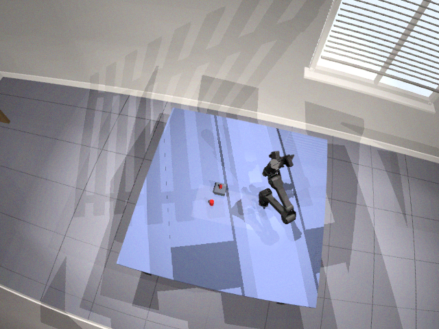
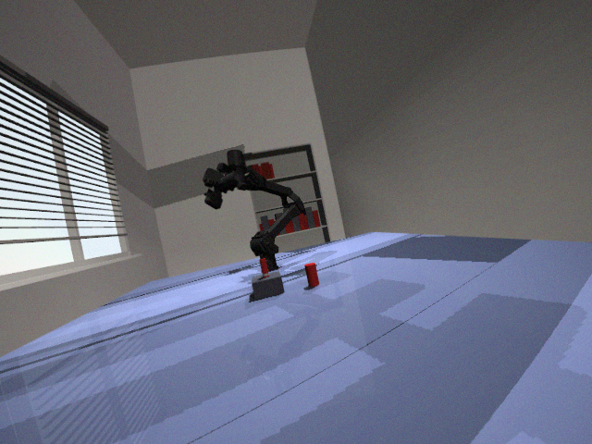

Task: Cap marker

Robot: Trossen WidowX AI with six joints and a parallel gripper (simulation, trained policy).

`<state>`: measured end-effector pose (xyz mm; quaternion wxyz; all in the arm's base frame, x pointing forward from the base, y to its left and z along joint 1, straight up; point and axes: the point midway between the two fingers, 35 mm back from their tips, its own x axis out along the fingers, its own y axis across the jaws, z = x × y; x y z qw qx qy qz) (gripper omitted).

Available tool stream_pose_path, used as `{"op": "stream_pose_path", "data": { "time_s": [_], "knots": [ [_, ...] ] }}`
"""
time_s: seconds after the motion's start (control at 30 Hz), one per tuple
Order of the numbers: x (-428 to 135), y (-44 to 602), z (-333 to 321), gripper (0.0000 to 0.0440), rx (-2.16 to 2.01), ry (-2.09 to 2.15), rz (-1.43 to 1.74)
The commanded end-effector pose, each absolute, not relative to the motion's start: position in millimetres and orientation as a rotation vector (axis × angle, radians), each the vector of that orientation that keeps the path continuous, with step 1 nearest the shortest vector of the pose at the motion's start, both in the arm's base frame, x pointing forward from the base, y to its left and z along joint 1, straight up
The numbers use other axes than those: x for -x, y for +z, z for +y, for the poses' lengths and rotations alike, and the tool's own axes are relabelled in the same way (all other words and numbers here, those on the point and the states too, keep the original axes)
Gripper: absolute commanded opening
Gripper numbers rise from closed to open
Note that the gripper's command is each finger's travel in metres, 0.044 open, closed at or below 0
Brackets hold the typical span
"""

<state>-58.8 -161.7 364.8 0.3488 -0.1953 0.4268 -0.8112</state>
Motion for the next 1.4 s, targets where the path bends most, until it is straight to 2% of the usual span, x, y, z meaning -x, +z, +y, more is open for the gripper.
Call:
{"op": "stream_pose_path", "data": {
  "time_s": [0.0,1.37],
  "knots": [
    [50,367,-169,0.0224,0.531,-2.057,1.102],
    [-27,376,-208,0.0310,0.624,-1.701,1.033]
  ]
}}
